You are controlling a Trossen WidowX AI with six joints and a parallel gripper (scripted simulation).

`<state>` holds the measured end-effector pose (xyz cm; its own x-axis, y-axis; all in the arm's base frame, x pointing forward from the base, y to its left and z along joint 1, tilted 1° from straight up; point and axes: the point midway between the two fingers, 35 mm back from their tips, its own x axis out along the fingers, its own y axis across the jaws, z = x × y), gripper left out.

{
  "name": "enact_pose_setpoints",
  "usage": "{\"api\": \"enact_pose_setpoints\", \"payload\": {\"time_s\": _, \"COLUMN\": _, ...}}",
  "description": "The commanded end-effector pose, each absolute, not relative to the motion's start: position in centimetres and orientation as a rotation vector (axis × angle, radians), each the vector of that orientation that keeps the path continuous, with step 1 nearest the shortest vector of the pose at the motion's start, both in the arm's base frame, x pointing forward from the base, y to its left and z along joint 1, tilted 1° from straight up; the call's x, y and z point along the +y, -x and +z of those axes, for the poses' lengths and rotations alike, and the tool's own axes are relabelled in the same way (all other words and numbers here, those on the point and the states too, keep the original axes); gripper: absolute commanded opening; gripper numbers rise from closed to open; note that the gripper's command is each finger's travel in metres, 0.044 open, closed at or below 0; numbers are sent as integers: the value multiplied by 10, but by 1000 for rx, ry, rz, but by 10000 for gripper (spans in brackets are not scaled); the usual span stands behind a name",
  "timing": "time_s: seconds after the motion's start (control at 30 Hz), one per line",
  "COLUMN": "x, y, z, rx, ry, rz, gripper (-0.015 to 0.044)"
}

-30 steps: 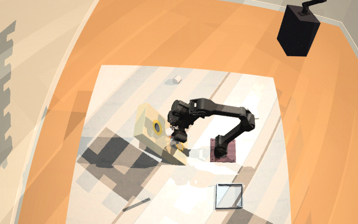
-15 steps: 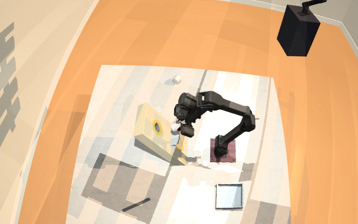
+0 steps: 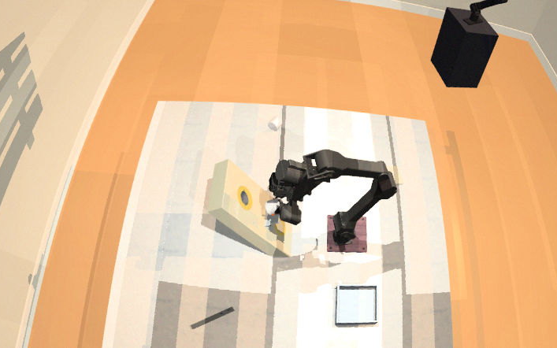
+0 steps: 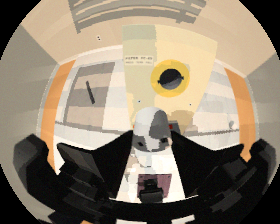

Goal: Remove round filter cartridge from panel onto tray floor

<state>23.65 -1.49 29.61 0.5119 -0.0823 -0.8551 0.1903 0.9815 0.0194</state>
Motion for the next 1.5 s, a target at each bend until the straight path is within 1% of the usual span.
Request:
{"api": "enact_pose_setpoints", "payload": {"time_s": 0.0, "x": -4, "y": -242, "z": 294, "rx": 1024, "ry": -120, "rz": -171, "gripper": 0}}
{"api": "enact_pose_setpoints", "payload": {"time_s": 0.37, "x": 30, "y": -248, "z": 290, "rx": 1013, "ry": -122, "rz": -168, "gripper": 0}}
{"api": "enact_pose_setpoints", "payload": {"time_s": 0.43, "x": 24, "y": -245, "z": 293, "rx": 1014, "ry": -110, "rz": -145, "gripper": 0}}
{"api": "enact_pose_setpoints", "payload": {"time_s": 0.93, "x": 97, "y": -231, "z": 294, "rx": 1016, "ry": 98, "rz": 215, "gripper": 0}}
{"api": "enact_pose_setpoints", "payload": {"time_s": 1.47, "x": 168, "y": -193, "z": 295, "rx": 975, "ry": 322, "rz": 604, "gripper": 0}}
